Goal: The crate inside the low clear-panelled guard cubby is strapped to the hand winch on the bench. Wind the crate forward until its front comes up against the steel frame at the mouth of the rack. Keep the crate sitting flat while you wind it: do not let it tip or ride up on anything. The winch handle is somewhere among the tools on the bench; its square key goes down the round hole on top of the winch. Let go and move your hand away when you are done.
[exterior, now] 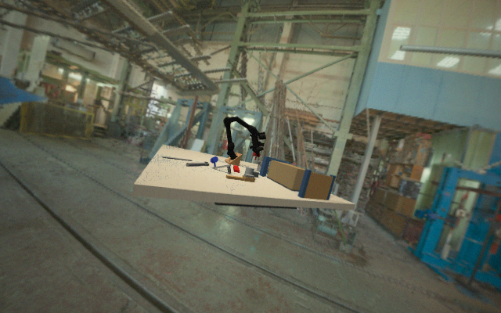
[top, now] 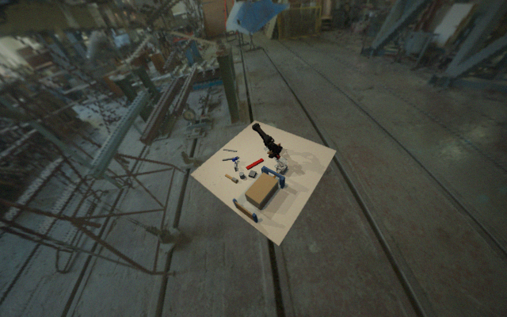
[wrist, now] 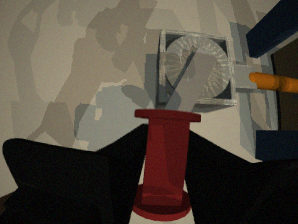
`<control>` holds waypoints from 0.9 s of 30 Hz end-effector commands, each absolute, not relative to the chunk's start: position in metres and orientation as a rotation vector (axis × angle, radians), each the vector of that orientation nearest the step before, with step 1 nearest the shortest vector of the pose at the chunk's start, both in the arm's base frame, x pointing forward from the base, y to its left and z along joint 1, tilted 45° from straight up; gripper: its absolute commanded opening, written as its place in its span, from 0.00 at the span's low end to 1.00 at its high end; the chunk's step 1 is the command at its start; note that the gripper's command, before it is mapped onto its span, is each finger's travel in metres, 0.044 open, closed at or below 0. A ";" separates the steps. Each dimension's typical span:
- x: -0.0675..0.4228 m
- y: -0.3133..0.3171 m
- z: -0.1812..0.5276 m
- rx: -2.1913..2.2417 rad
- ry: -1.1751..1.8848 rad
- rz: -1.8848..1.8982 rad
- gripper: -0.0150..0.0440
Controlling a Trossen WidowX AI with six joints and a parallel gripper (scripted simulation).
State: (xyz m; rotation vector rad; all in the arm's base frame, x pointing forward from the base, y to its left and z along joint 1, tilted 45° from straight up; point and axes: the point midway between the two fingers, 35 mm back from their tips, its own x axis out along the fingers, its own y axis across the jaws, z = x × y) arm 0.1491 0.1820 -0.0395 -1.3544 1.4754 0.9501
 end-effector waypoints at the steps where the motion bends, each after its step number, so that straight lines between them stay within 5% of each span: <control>1: 0.163 0.174 -0.037 -1.373 1.469 0.907 0.25; 27: 0.198 0.169 -0.034 -1.374 1.467 0.905 0.25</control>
